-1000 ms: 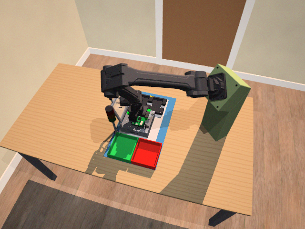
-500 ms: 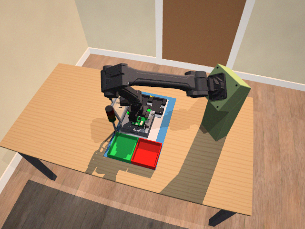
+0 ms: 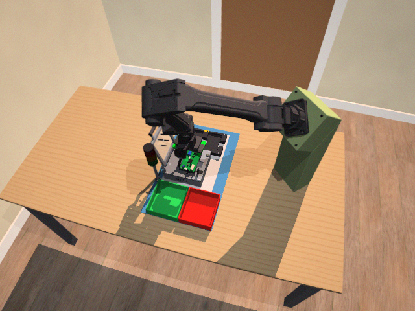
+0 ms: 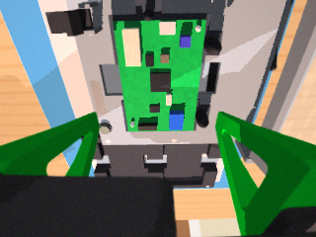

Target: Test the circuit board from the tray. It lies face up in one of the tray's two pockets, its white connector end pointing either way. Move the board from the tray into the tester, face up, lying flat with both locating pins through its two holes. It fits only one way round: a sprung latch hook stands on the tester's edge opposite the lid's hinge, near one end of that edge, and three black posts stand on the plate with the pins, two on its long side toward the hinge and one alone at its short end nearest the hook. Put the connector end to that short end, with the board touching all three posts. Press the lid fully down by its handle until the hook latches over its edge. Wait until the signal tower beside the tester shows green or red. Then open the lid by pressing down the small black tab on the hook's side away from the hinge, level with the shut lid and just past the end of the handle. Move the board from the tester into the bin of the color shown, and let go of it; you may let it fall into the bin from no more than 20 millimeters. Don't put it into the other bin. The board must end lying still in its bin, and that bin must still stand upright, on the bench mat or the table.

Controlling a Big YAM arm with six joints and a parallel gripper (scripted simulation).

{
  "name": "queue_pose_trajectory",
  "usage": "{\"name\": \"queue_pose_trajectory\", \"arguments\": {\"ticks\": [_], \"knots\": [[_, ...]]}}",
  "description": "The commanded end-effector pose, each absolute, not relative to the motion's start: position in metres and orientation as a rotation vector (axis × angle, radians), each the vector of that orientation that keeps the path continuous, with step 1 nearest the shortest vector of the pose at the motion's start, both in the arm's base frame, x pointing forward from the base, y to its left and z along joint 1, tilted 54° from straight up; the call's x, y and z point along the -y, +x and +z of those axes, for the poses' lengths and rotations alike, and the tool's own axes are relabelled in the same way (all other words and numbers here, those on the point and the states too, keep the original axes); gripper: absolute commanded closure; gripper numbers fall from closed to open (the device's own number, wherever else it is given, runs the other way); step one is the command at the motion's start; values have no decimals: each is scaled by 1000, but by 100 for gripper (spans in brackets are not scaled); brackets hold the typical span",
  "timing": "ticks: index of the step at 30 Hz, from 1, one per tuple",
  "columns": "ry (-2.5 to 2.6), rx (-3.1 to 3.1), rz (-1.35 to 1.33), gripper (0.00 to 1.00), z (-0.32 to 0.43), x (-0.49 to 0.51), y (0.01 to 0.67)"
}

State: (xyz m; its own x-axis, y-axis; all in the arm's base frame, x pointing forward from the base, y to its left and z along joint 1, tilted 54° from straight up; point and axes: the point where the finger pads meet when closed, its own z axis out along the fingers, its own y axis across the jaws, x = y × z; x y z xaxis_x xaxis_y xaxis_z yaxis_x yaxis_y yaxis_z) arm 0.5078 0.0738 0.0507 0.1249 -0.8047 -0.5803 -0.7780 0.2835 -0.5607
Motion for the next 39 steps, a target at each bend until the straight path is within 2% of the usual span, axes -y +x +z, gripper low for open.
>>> {"name": "queue_pose_trajectory", "arguments": {"ticks": [1, 16, 27, 32, 33, 39], "knots": [[-1481, -1619, -68, 8, 70, -60, 501], [-1482, -1597, -97, 8, 169, 18, 416], [-1485, -1596, -102, 8, 194, 39, 391], [-1501, -1604, -57, 8, 182, 30, 386], [-1497, -1607, -59, 52, 181, 32, 385], [-1497, -1606, -61, 52, 181, 32, 386]]}}
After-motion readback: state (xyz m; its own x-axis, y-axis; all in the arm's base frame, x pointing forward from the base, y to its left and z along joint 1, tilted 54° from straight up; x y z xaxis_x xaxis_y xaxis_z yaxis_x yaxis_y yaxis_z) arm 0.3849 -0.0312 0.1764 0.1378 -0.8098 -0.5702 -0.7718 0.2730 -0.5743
